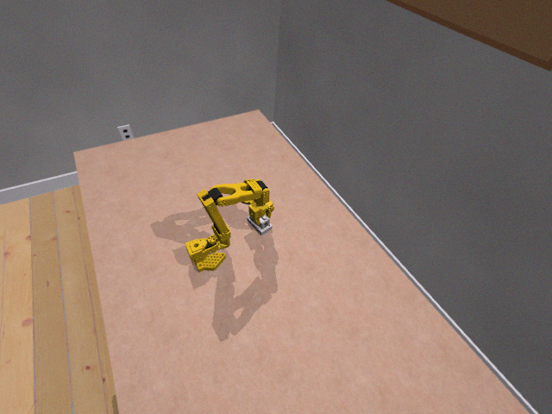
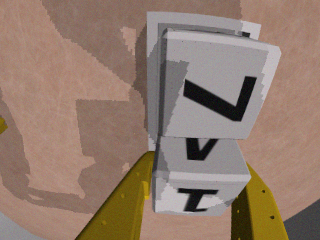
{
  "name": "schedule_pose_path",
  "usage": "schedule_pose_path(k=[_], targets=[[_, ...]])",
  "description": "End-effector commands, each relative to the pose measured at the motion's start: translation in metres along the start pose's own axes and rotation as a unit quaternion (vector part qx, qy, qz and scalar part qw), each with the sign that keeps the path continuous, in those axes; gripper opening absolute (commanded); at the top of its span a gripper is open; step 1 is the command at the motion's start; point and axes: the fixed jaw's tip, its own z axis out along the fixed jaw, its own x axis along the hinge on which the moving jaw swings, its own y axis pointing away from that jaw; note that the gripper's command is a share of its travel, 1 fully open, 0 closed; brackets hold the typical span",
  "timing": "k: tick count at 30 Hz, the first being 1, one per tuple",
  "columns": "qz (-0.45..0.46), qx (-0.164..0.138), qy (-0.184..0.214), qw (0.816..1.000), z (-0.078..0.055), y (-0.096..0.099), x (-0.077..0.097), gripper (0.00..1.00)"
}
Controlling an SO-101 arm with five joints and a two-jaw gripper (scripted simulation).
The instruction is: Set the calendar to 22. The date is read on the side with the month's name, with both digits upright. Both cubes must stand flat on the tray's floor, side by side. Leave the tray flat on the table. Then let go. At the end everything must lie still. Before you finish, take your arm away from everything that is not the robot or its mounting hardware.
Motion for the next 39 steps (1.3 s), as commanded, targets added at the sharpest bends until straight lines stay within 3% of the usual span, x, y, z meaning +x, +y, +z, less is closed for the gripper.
schedule_pose_path(k=[1,39], targets=[[-0.002,0.011,0.001,1.000,0.0003,-0.0028,0.0012,0.00],[-0.002,0.011,0.001,1.000,0.0097,-0.0029,0.0012,0.00]])
